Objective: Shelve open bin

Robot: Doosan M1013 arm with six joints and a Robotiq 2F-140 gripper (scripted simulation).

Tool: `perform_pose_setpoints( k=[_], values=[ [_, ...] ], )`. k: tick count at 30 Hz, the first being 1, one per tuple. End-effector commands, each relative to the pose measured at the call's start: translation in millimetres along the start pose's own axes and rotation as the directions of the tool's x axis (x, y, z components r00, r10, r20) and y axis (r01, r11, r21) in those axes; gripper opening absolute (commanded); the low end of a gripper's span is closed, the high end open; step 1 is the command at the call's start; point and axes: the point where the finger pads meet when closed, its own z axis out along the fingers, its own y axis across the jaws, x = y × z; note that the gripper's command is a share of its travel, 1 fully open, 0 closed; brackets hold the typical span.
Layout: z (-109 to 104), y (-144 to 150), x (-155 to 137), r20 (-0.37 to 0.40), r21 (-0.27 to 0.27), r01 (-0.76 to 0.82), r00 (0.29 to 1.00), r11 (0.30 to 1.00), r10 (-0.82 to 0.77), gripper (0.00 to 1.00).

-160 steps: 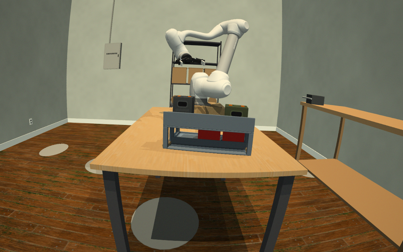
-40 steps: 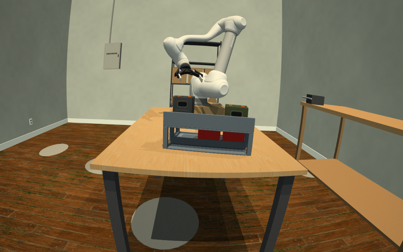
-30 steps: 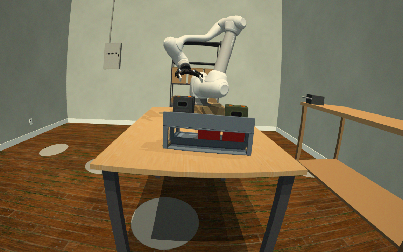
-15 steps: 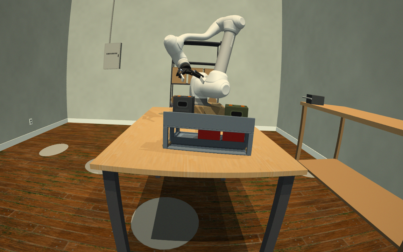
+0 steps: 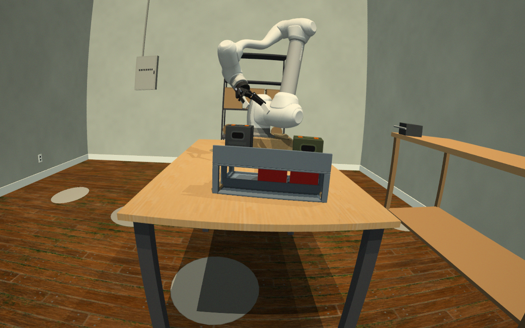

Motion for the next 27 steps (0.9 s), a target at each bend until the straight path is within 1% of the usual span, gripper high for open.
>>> perform_pose_setpoints(
  k=[1,6,10,12,13,16,19,23,27],
  values=[
    [9,-5,1,0.027,0.068,0.093,0.995,0.993,-0.095,1.0],
    [25,-12,1,0.051,0.19,0.254,0.962,0.948,-0.268,1.0],
    [38,-16,1,0.049,0.292,0.384,0.908,0.876,-0.415,1.0],
    [38,-16,1,0.049,0.292,0.384,0.908,0.876,-0.415,1.0],
    [42,-17,1,0.045,0.317,0.416,0.891,0.852,-0.452,1.0],
    [52,-19,0,0.025,0.391,0.507,0.828,0.768,-0.559,1.0],
    [63,-20,0,-0.008,0.458,0.589,0.752,0.666,-0.659,1.0],
    [79,-19,1,-0.07,0.534,0.677,0.632,0.506,-0.772,1.0],
    [96,-16,3,-0.145,0.589,0.738,0.498,0.33,-0.855,1.0]
  ],
)
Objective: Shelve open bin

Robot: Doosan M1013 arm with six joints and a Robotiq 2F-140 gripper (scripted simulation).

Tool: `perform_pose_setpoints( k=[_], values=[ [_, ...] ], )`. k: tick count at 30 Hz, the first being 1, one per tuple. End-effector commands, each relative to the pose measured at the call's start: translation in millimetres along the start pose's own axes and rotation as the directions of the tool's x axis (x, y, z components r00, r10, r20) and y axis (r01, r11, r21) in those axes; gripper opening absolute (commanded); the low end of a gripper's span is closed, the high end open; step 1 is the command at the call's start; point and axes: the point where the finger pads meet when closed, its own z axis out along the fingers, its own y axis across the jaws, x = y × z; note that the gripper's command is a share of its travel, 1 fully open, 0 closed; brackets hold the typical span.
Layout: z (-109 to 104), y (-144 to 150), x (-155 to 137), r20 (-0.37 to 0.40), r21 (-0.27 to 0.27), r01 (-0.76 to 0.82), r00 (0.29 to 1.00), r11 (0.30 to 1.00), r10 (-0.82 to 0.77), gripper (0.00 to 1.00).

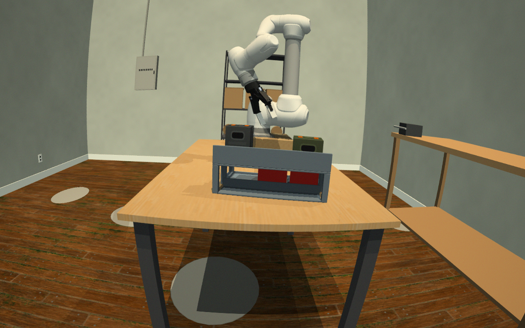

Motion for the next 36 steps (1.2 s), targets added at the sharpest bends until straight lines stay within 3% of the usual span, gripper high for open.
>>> perform_pose_setpoints(
  k=[1,2,8,17,19,31,36],
  values=[
    [8,7,-1,0.015,0.066,0.11,0.994,0.992,-0.111,1.0],
    [8,7,-1,0.015,0.066,0.11,0.994,0.992,-0.111,1.0],
    [26,29,-5,0.018,0.192,0.346,0.934,0.918,-0.356,1.0],
    [50,68,-8,-0.023,0.335,0.607,0.77,0.721,-0.638,1.0],
    [50,68,-8,-0.023,0.335,0.607,0.77,0.721,-0.638,1.0],
    [75,112,-3,-0.095,0.435,0.77,0.555,0.467,-0.827,1.0],
    [79,120,-2,-0.108,0.447,0.788,0.518,0.424,-0.849,1.0]
  ],
)
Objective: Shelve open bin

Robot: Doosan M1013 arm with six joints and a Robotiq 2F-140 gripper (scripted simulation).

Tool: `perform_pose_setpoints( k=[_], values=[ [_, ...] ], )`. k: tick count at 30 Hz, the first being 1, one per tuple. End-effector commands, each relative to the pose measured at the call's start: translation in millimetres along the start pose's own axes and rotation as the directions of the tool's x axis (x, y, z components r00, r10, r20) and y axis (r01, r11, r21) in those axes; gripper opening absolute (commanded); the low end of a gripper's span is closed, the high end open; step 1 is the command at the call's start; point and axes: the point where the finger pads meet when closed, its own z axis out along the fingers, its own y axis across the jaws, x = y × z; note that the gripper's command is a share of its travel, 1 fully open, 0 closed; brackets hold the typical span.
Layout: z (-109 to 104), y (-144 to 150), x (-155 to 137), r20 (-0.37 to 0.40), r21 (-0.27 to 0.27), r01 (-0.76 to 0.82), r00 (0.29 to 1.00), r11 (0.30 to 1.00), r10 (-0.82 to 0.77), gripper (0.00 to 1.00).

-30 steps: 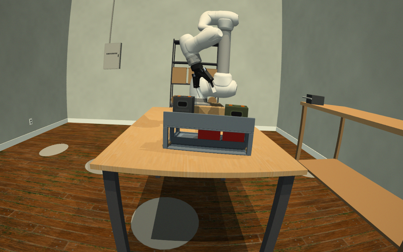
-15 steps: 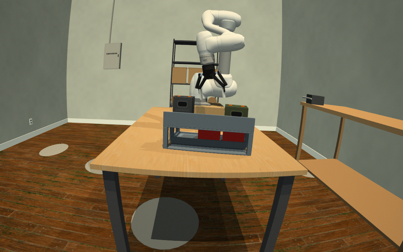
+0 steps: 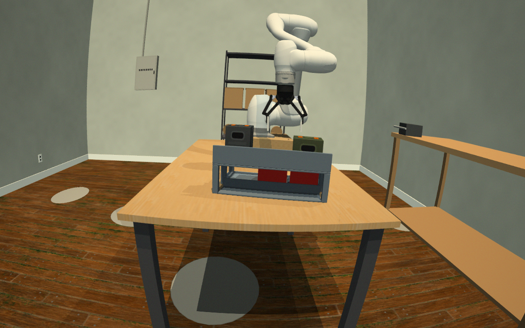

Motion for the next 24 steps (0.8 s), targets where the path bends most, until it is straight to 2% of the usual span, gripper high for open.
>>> perform_pose_setpoints(
  k=[1,9,19,20,24],
  values=[
    [0,2,-2,0.002,0.007,0.016,1.0,1.0,-0.016,1.0],
    [1,11,-10,0.011,0.032,0.074,0.997,0.997,-0.074,1.0],
    [1,12,-11,0.012,0.036,0.083,0.996,0.996,-0.084,1.0],
    [1,12,-11,0.012,0.036,0.083,0.996,0.996,-0.084,0.0],
    [1,12,-11,0.012,0.036,0.083,0.996,0.996,-0.084,0.0]
  ],
)
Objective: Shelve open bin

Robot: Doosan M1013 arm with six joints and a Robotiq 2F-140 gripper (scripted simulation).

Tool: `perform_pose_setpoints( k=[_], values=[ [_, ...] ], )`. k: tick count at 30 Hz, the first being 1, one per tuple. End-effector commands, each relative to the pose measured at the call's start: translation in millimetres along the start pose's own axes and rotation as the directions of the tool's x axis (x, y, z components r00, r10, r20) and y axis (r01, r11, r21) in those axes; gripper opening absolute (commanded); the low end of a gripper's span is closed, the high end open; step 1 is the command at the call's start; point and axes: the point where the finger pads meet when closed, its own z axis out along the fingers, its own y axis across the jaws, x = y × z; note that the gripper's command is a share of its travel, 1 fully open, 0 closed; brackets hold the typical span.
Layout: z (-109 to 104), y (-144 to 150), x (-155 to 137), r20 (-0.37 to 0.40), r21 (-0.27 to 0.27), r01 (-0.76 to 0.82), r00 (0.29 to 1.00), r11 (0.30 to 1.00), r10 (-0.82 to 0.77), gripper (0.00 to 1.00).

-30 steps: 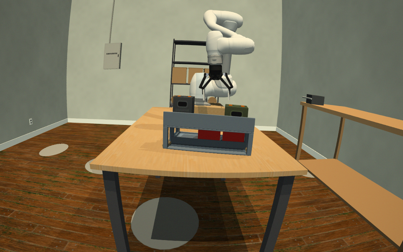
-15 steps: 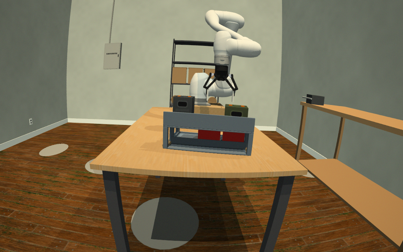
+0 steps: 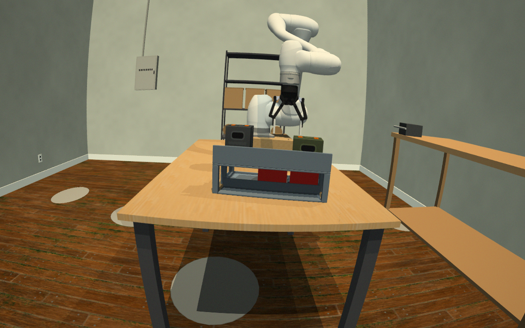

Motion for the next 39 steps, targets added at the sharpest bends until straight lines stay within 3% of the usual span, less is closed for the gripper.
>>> perform_pose_setpoints(
  k=[1,38,39],
  values=[
    [-0.1,0.0,0.0,0.0,0.0,0.0,1.0,1.0,0.0,0.0],
    [-0.1,0.0,0.0,0.0,0.0,0.0,1.0,1.0,0.0,0.0],
    [-0.1,0.0,0.0,0.0,0.0,0.0,1.0,1.0,0.0,0.15]
  ],
)
